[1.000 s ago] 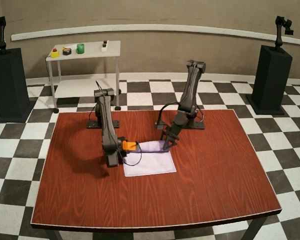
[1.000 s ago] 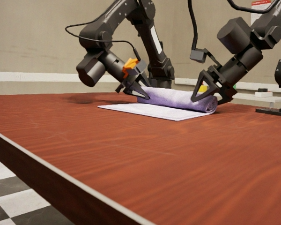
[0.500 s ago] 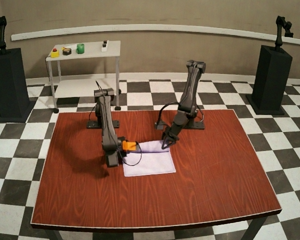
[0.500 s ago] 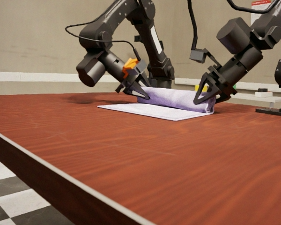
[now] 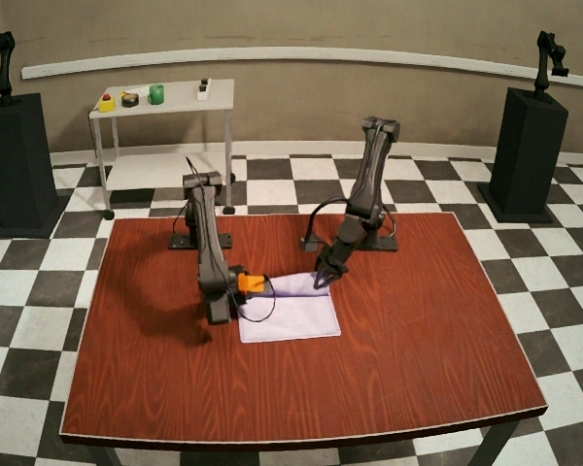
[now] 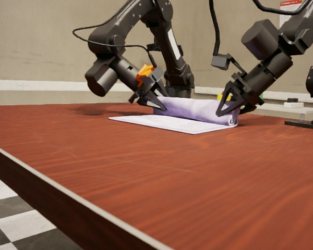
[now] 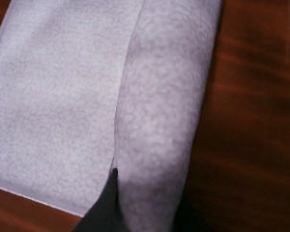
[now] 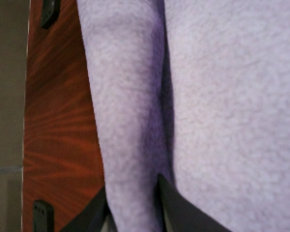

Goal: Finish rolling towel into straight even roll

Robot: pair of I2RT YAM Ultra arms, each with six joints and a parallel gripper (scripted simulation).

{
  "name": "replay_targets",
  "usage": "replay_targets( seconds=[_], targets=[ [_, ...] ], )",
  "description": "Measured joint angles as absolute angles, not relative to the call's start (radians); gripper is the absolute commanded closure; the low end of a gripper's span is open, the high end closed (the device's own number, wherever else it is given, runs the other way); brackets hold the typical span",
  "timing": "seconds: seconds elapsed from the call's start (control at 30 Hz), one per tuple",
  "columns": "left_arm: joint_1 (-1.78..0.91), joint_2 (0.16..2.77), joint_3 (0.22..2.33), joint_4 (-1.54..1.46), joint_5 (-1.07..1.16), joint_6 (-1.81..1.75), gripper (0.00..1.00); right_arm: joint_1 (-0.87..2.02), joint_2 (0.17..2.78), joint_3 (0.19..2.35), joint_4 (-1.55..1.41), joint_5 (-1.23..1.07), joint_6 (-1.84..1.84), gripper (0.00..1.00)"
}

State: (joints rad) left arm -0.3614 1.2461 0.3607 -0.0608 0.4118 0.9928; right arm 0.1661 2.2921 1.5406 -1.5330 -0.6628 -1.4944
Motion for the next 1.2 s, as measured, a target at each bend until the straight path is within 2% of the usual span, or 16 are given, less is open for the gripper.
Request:
replay_targets(
  seconds=[0.4, 0.47, 0.5, 0.77, 1.2],
  targets=[
    [-0.361, 1.246, 0.361, -0.059, 0.411, 0.993, 0.68, 0.167, 2.292, 1.541, -1.559, -0.658, -1.494, 0.19],
    [-0.361, 1.246, 0.361, -0.059, 0.411, 0.993, 0.68, 0.167, 2.292, 1.541, -1.571, -0.661, -1.494, 0.19],
    [-0.361, 1.246, 0.361, -0.059, 0.411, 0.993, 0.68, 0.167, 2.292, 1.541, -1.571, -0.662, -1.494, 0.15],
    [-0.361, 1.262, 0.379, -0.064, 0.414, 0.991, 0.68, 0.161, 2.282, 1.555, -1.571, -0.657, -1.494, 0.15],
    [-0.305, 1.375, 0.531, -0.231, 0.507, 0.982, 0.68, 0.059, 2.178, 1.623, -1.571, -0.624, -1.475, 0.15]
  ],
)
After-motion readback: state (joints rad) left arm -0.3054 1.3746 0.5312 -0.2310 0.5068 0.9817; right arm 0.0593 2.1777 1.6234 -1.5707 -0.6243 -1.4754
